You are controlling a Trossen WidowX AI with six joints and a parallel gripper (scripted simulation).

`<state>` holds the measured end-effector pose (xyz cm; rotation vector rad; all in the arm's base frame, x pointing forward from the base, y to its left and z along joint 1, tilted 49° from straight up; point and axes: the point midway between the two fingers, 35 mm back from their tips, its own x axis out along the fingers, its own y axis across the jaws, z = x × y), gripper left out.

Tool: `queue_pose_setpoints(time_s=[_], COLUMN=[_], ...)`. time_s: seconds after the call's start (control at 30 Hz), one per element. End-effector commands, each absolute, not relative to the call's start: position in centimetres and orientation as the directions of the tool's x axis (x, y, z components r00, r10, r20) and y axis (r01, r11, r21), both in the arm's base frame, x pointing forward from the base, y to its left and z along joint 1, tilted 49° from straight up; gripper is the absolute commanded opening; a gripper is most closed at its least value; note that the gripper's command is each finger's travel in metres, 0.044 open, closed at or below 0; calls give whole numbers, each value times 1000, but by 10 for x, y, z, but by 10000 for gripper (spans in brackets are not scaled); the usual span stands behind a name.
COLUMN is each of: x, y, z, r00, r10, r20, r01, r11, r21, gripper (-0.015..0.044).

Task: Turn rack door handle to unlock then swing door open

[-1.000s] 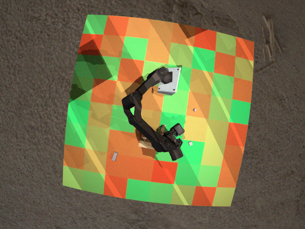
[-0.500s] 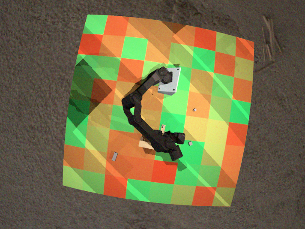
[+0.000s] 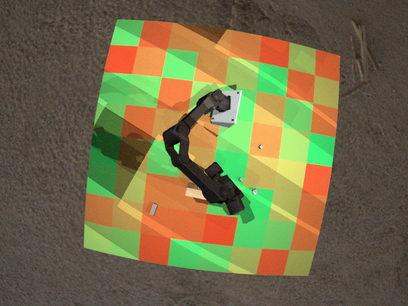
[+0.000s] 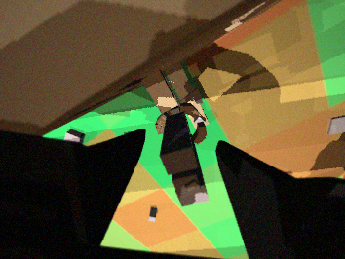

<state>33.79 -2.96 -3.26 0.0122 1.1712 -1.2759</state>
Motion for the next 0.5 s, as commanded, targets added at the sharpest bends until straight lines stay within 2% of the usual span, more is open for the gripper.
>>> queue_pose_setpoints(time_s=[0.0,0.23,0.47], x=[339,339,339], y=[-30,-30,-30], z=[-32,-32,-32], r00=[-157,-157,-157], r10=[-725,-725,-725], r20=[-670,-670,-670], r01=[863,975,971], r11=[229,-5,-239], r21=[-450,-223,31], gripper=[287,287,287])
